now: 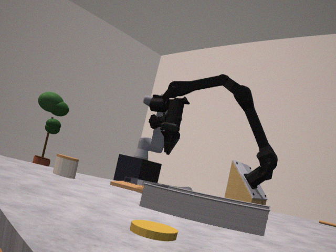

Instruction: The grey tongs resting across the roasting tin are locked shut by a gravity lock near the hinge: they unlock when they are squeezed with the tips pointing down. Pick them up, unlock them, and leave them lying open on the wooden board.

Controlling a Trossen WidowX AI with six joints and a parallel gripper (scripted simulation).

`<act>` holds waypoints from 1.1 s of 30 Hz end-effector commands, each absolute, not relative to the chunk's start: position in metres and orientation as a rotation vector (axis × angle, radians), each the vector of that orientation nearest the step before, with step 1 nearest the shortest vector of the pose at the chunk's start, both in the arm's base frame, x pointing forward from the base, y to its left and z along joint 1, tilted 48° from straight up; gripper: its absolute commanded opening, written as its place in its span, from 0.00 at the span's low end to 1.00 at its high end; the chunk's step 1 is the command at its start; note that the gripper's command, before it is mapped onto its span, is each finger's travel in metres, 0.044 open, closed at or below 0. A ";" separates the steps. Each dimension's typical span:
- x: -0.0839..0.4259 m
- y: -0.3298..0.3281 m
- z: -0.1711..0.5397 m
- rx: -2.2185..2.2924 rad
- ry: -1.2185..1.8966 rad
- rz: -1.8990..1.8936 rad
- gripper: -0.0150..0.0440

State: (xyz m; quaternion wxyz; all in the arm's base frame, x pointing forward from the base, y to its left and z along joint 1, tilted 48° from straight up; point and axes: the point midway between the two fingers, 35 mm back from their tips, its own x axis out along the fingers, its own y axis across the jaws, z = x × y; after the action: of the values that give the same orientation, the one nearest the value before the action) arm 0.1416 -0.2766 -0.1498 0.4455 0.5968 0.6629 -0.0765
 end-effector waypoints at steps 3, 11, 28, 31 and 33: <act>0.137 -0.305 -0.121 1.450 1.633 -0.199 1.00; 0.137 -0.306 -0.119 1.450 1.633 -0.199 1.00; 0.137 -0.306 -0.119 1.450 1.633 -0.199 1.00; 0.137 -0.306 -0.119 1.450 1.633 -0.199 1.00; 0.137 -0.306 -0.119 1.450 1.633 -0.199 1.00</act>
State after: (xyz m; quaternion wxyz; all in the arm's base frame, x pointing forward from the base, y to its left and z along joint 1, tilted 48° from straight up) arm 0.1371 -0.3067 -0.1194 0.4569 0.5898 0.6607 -0.0827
